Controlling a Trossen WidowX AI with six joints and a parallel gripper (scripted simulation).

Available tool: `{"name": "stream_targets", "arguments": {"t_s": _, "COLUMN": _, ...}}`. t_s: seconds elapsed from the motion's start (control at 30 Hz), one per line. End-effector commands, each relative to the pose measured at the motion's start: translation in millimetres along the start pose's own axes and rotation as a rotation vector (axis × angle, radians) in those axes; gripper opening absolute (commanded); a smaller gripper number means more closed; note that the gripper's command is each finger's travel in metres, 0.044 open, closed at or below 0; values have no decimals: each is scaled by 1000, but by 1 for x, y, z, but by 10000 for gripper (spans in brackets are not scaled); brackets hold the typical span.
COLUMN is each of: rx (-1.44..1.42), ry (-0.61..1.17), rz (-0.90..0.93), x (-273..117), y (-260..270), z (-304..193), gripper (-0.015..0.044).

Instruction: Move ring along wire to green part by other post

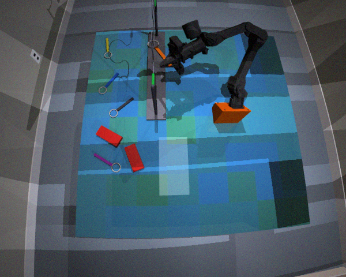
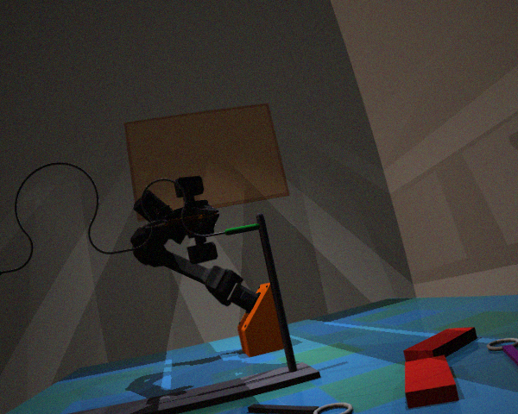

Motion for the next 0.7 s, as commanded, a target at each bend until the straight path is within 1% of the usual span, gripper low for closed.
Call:
{"name": "stream_targets", "arguments": {"t_s": 0.0, "rx": 21, "ry": 3, "rz": 32, "x": -3, "y": 9, "z": 1, "gripper": -150}}
{"name": "stream_targets", "arguments": {"t_s": 0.67, "rx": 123, "ry": 29, "rz": 84, "x": -6, "y": 25, "z": 0, "gripper": -150}}
Point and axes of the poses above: the point midway between the two fingers, 35 mm back from their tips, its own x axis out along the fingers, its own y axis across the jaws, z = x × y, the point moved 5 cm from there along -x, back along the fingers, and after that the axes turned 13 degrees about x, right-handed, at the moved point
